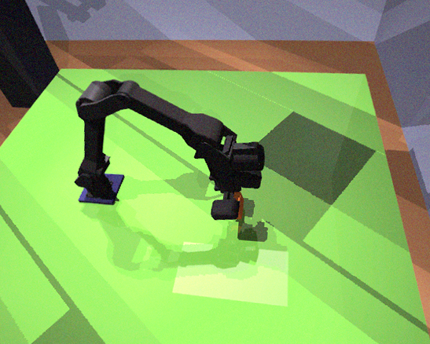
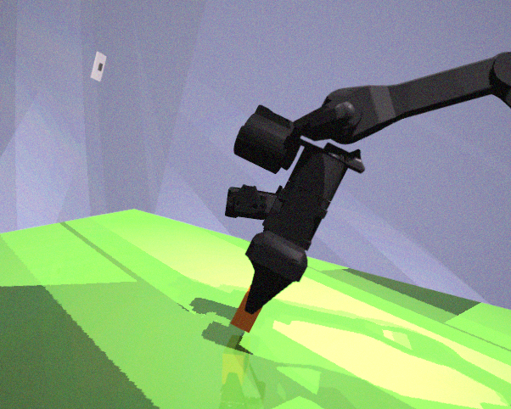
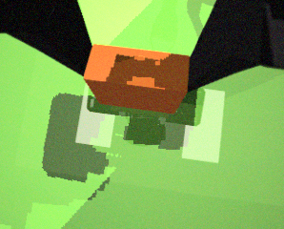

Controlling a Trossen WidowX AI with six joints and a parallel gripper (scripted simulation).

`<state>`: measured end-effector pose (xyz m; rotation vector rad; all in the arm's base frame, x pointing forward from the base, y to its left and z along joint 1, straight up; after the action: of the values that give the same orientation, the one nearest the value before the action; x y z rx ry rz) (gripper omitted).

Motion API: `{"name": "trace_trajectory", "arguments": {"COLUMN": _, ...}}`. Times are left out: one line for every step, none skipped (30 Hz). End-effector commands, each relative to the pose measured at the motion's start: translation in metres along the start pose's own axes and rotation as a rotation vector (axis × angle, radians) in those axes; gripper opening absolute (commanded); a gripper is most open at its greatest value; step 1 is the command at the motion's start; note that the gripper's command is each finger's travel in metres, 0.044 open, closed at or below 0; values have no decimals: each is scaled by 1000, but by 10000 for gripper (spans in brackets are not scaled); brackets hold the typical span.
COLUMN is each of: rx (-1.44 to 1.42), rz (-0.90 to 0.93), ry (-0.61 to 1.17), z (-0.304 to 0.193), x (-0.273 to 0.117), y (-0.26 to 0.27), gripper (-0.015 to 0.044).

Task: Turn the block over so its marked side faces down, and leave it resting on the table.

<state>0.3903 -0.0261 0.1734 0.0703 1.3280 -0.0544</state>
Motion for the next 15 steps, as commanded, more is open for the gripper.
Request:
{"name": "trace_trajectory", "arguments": {"rx": 3, "rz": 11, "ry": -68, "z": -6, "x": -1, "y": -1, "gripper": 0}}
{"name": "trace_trajectory", "arguments": {"rx": 3, "rz": 13, "ry": -81, "z": -8, "x": -1, "y": -1, "gripper": 0}}
{"name": "trace_trajectory", "arguments": {"rx": 3, "rz": 14, "ry": -94, "z": -9, "x": 0, "y": -1, "gripper": 0}}
{"name": "trace_trajectory", "arguments": {"rx": 3, "rz": 15, "ry": -108, "z": -11, "x": 0, "y": -1, "gripper": 0}}
{"name": "trace_trajectory", "arguments": {"rx": 3, "rz": 17, "ry": -121, "z": -12, "x": 0, "y": -1, "gripper": 0}}
{"name": "trace_trajectory", "arguments": {"rx": 3, "rz": 18, "ry": -134, "z": -14, "x": 1, "y": -2, "gripper": 0}}
{"name": "trace_trajectory", "arguments": {"rx": 3, "rz": 20, "ry": -147, "z": -15, "x": 1, "y": -2, "gripper": 0}}
{"name": "trace_trajectory", "arguments": {"rx": 3, "rz": 21, "ry": -161, "z": -17, "x": 1, "y": -2, "gripper": 0}}
{"name": "trace_trajectory", "arguments": {"rx": 3, "rz": 22, "ry": -174, "z": -19, "x": 2, "y": -2, "gripper": 0}}
{"name": "trace_trajectory", "arguments": {"rx": 2, "rz": 24, "ry": -187, "z": -20, "x": 2, "y": -2, "gripper": 0}}
{"name": "trace_trajectory", "arguments": {"rx": 1, "rz": 25, "ry": -200, "z": -22, "x": 2, "y": -2, "gripper": 0}}
{"name": "trace_trajectory", "arguments": {"rx": 1, "rz": 26, "ry": -213, "z": -24, "x": 3, "y": -3, "gripper": 0}}
{"name": "trace_trajectory", "arguments": {"rx": 0, "rz": 27, "ry": -226, "z": -26, "x": 3, "y": -3, "gripper": 0}}
{"name": "trace_trajectory", "arguments": {"rx": -1, "rz": 28, "ry": -239, "z": -28, "x": 3, "y": -3, "gripper": 0}}
{"name": "trace_trajectory", "arguments": {"rx": -1, "rz": 29, "ry": -252, "z": -30, "x": 4, "y": -3, "gripper": 0}}
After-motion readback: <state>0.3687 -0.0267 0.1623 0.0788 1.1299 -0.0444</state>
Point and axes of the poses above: the point midway between the two fingers, 35 mm back from their tips, its own x axis out along the fingers, its own y axis across the jaws, z = x × y, the point moved 10 cm from there along -x, back along the fingers, and after that the axes turned 6 degrees about x, right-handed, at the moved point
